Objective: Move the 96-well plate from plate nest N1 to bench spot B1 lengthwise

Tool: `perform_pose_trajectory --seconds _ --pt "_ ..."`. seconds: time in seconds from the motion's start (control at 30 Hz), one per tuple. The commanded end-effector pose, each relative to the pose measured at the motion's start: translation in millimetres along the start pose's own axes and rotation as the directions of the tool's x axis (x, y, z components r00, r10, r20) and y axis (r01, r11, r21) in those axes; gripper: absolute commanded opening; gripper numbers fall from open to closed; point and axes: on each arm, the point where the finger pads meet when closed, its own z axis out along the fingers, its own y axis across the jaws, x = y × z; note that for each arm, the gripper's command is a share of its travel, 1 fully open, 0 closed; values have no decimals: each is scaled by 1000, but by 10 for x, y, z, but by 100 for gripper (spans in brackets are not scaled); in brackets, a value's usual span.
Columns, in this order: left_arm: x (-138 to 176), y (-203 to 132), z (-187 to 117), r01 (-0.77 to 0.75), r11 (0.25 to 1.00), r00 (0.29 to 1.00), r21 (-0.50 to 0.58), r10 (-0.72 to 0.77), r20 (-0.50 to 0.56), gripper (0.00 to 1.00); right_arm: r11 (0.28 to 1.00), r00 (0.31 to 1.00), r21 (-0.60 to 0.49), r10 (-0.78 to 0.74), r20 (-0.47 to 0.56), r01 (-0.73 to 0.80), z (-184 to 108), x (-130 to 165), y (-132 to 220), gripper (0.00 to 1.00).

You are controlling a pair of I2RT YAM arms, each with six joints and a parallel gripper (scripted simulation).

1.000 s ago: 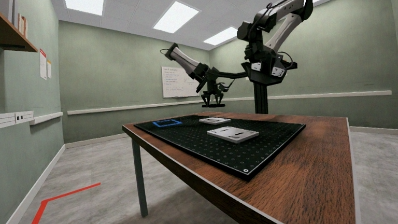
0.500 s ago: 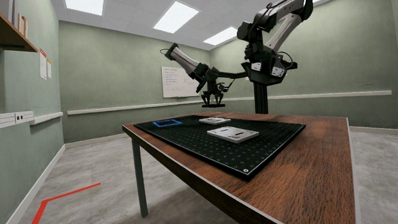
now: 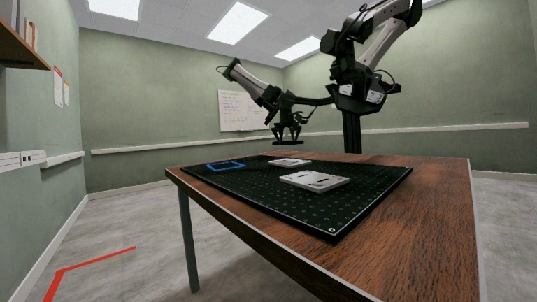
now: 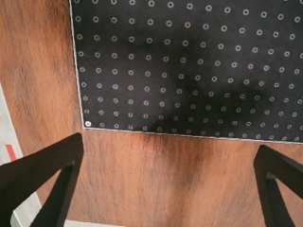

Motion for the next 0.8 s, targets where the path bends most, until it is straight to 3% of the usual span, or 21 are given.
perform_pose_trajectory --seconds 0.0,0.73,0.77 --pt "-5 5 -8 -5 1000 1000 3 5 -1 100 999 999 6 -34 5 34 -72 -7 90 0" --pt "-5 5 -8 -5 1000 1000 3 5 -1 100 999 999 6 -34 5 34 -72 -7 90 0" --pt "-5 5 -8 -5 1000 1000 3 5 -1 100 998 998 4 68 -2 -68 -3 63 -90 0"
